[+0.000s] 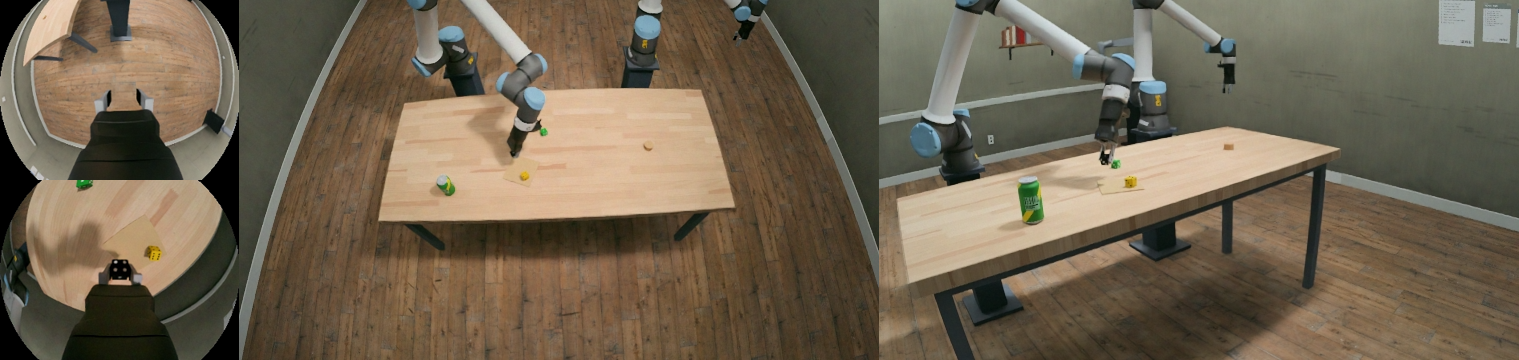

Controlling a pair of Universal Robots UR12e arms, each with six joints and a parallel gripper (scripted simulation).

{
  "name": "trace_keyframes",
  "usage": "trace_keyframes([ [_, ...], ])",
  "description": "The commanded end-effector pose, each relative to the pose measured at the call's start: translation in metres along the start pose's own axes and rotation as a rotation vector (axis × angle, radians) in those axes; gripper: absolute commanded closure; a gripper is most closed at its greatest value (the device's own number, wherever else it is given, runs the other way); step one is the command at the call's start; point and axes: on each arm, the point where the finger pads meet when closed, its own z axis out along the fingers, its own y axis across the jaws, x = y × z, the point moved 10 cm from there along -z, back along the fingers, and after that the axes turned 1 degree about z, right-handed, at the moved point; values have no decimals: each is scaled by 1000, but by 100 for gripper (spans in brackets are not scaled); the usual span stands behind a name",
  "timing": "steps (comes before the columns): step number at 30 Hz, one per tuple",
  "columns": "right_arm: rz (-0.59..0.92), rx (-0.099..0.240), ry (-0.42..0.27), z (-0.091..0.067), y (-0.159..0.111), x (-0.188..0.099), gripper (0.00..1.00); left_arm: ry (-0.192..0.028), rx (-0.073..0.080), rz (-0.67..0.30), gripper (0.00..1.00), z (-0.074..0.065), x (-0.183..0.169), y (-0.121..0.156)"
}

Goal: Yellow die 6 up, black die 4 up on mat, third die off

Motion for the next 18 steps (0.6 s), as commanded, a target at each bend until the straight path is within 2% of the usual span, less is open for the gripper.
trace_keyframes([
  [1,1,2,35,0,0,-4,43,-2,0,0,0,-1,0,0],
  [2,1,2,35,0,0,-4,43,-2,0,0,0,-1,0,0],
  [7,1,2,153,0,1,-17,43,-2,0,0,0,-1,0,0],
  [10,-1,-1,199,0,1,-22,43,-2,0,0,0,-1,0,0],
  [18,-1,-2,220,0,1,-24,43,-2,0,0,0,-1,0,0],
])
